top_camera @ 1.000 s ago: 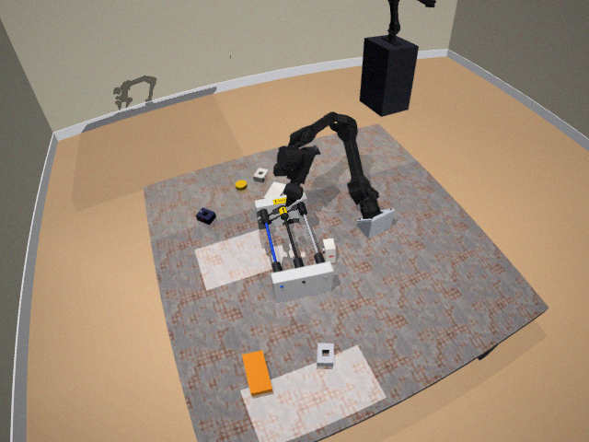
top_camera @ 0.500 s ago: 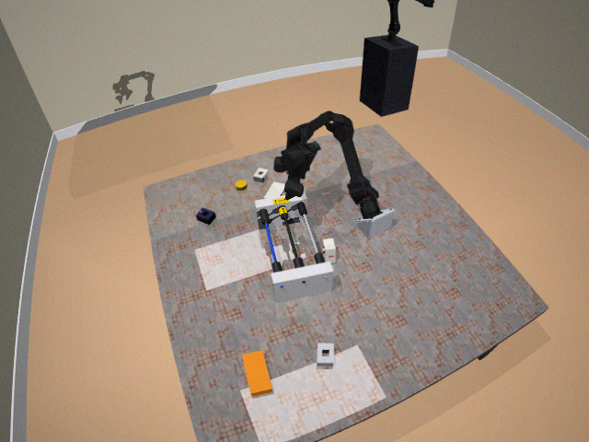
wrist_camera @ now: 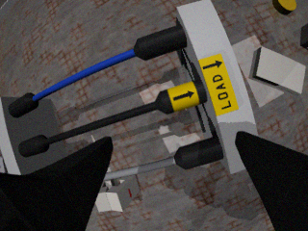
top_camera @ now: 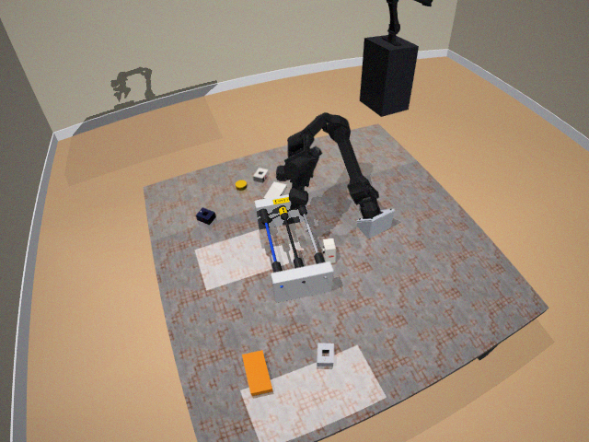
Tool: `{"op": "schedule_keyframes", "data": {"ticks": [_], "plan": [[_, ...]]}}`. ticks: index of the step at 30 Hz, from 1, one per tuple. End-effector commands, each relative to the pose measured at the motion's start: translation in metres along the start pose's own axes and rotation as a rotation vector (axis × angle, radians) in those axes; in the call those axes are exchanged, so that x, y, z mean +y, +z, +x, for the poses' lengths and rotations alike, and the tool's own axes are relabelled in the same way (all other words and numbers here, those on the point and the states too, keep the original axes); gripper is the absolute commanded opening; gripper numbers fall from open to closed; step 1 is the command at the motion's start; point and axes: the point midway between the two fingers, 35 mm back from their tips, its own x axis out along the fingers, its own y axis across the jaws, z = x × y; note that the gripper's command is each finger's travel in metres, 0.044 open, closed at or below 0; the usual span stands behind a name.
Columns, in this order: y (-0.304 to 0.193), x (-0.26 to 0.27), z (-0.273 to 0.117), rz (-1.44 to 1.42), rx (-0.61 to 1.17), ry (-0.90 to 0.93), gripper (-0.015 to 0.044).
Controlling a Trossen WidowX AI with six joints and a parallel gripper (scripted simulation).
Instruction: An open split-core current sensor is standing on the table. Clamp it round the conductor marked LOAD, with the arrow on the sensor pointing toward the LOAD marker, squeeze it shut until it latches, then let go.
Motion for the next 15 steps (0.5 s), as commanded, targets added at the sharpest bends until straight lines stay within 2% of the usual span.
{"op": "schedule_keyframes", "data": {"ticks": [1,8,15], "plan": [[-0.043,0.048,0.006,-0.076,0.109,0.023,0.0440],[-0.136,0.109,0.009,-0.167,0.312,-0.006,0.0440],[-0.145,0.112,0.010,-0.174,0.329,-0.015,0.0440]]}}
